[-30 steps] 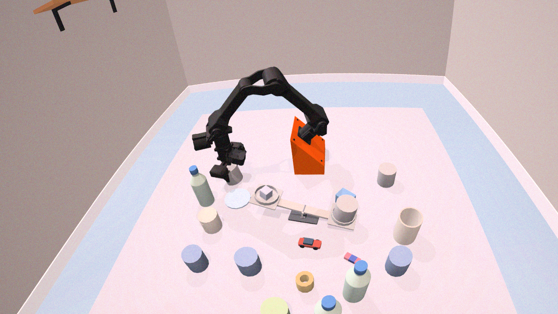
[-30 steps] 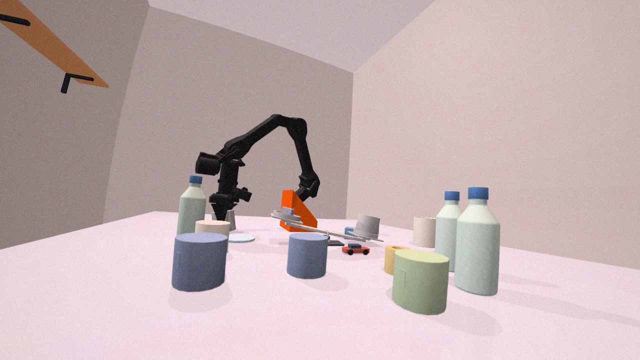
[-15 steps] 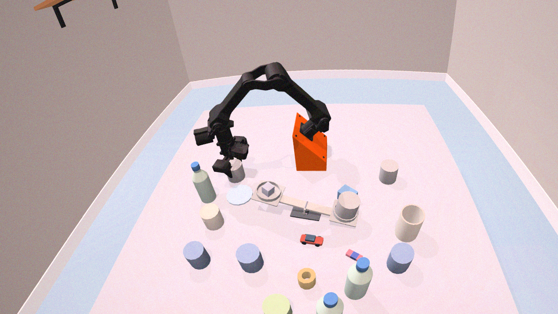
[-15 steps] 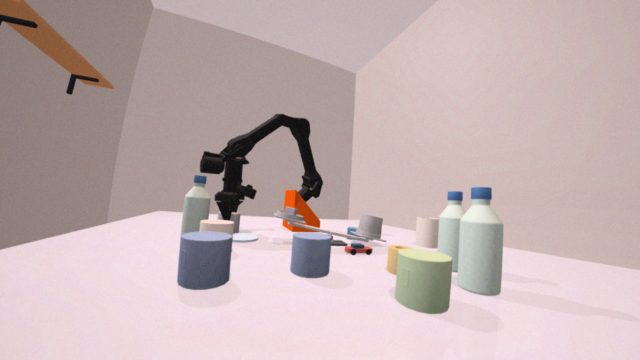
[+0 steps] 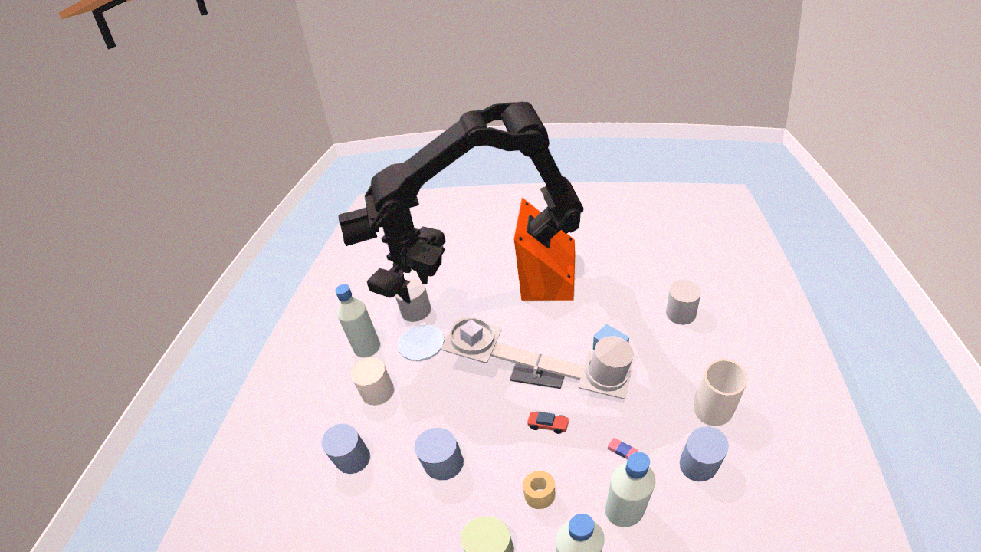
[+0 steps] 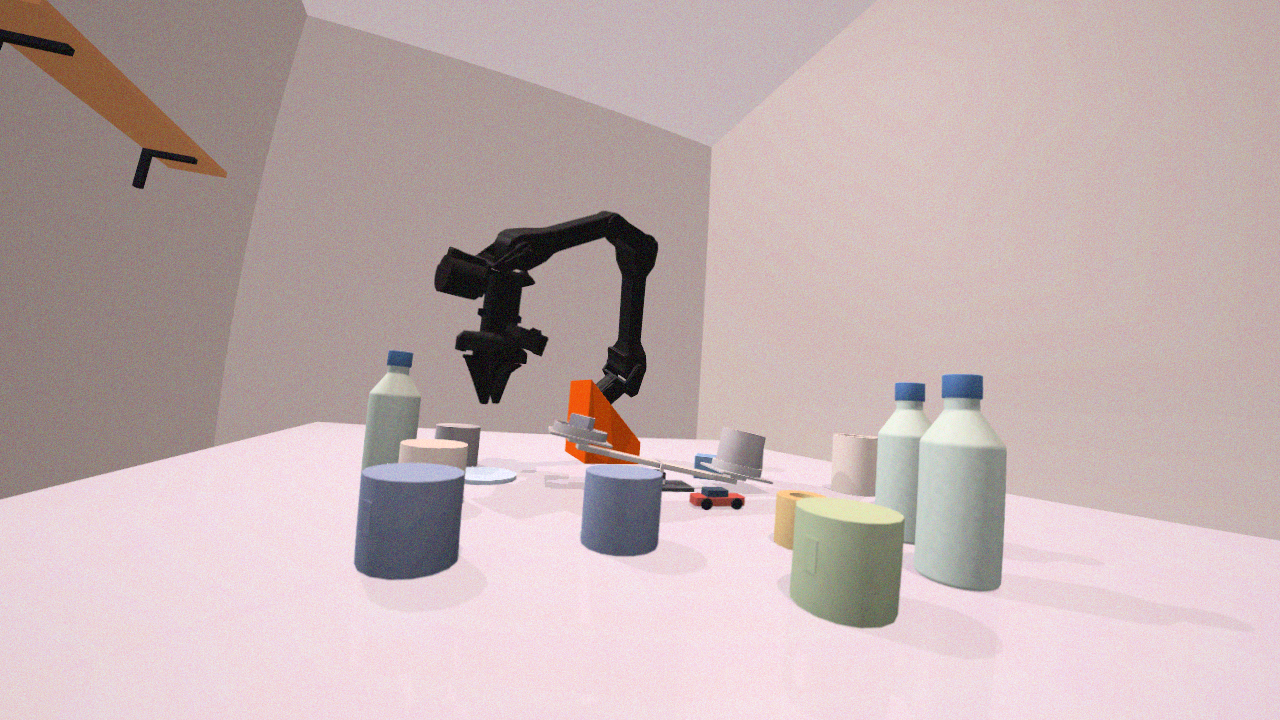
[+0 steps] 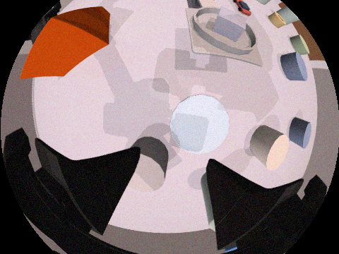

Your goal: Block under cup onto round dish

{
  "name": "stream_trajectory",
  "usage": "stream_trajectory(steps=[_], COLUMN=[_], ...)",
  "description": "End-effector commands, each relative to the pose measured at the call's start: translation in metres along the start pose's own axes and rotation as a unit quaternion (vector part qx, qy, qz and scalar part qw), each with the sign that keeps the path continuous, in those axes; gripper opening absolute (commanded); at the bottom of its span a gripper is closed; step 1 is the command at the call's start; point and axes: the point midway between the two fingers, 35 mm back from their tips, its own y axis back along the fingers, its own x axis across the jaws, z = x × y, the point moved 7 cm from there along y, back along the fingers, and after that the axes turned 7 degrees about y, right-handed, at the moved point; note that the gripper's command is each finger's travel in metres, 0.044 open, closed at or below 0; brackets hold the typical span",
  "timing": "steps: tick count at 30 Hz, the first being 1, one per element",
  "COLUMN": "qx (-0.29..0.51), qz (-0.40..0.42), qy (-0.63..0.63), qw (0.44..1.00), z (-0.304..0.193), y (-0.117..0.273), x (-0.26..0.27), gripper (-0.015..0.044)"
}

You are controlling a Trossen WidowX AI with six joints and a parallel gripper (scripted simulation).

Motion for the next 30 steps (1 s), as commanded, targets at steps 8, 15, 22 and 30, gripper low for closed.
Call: stream_trajectory(steps=[8,15,22,30], qx=[-0.012,-0.012,-0.012,-0.012], qz=[0.002,0.002,0.002,0.002], qy=[-0.119,-0.119,-0.119,-0.119], qw=[0.993,0.993,0.993,0.993], z=[0.142,0.142,0.143,0.143], y=[0.025,0.025,0.01,-0.002], x=[-0.057,-0.057,-0.057,-0.057], gripper=[0.026,0.026,0.026,0.026])
